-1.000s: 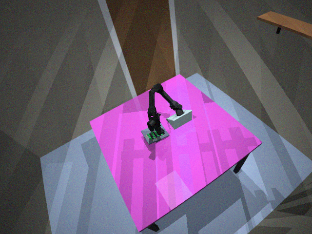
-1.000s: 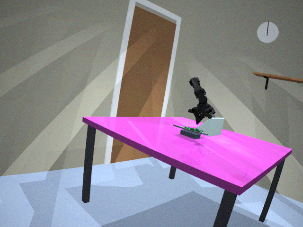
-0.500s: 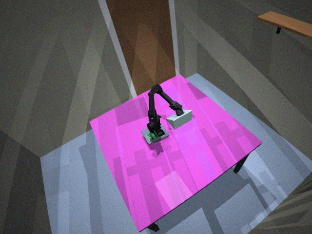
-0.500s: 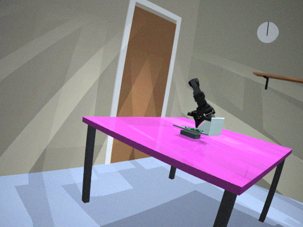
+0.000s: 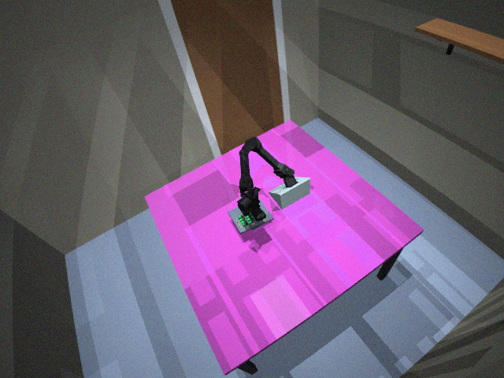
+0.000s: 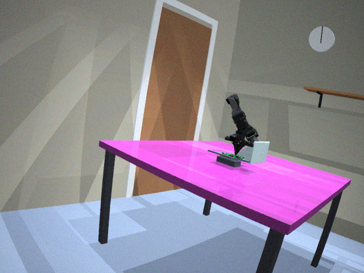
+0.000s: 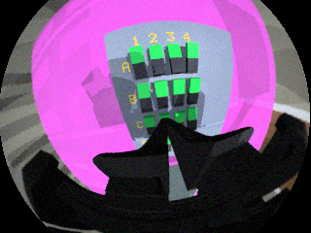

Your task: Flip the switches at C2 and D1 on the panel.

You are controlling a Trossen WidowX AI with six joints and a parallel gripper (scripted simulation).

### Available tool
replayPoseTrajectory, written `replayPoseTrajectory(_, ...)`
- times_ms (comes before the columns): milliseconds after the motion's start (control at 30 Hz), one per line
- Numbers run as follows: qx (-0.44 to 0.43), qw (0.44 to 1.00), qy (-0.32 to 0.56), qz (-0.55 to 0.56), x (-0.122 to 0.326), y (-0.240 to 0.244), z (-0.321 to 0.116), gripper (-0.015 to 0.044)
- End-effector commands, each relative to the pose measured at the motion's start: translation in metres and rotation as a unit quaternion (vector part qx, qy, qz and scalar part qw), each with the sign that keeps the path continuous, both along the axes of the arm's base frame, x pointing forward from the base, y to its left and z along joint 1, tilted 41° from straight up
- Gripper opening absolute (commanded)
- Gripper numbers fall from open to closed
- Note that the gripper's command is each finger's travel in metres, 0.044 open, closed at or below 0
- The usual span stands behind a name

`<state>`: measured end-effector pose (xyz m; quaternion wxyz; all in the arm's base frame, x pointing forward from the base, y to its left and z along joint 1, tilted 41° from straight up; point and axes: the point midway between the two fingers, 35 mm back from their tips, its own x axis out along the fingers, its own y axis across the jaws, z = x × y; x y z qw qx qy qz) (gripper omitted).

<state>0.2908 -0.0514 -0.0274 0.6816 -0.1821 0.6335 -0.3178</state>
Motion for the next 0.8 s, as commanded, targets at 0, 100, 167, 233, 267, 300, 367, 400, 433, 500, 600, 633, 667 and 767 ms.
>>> replayPoseTrajectory(0,-0.002,1.000,0.000,0.002,0.0004,-0.0005,0.0002,0.0000)
replayPoseTrajectory(100,-0.002,1.000,0.000,0.002,0.0004,-0.0005,0.0002,0.0000)
replayPoseTrajectory(167,-0.002,1.000,0.000,0.002,0.0004,-0.0006,0.0001,0.0000)
replayPoseTrajectory(233,-0.002,1.000,0.000,0.002,0.0004,-0.0008,-0.0001,0.0000)
replayPoseTrajectory(267,-0.002,1.000,0.000,0.002,0.0004,-0.0009,-0.0002,0.0000)
replayPoseTrajectory(300,-0.002,1.000,0.000,0.002,0.0004,-0.0010,-0.0003,0.0000)
replayPoseTrajectory(367,-0.002,1.000,0.000,0.002,0.0004,-0.0012,-0.0005,0.0000)
replayPoseTrajectory(400,-0.002,1.000,0.000,0.002,0.0004,-0.0013,-0.0006,0.0000)
replayPoseTrajectory(433,-0.002,1.000,0.000,0.002,0.0004,-0.0014,-0.0007,0.0000)
replayPoseTrajectory(500,-0.002,1.000,0.000,0.002,0.0004,-0.0015,-0.0009,0.0000)
replayPoseTrajectory(600,-0.002,1.000,0.000,0.002,0.0004,-0.0018,-0.0012,0.0000)
replayPoseTrajectory(633,-0.002,1.000,0.000,0.002,0.0005,-0.0019,-0.0013,0.0000)
replayPoseTrajectory(667,-0.002,1.000,0.000,0.002,0.0005,-0.0020,-0.0014,0.0000)
replayPoseTrajectory(767,-0.002,1.000,0.000,0.002,0.0005,-0.0023,-0.0017,0.0000)
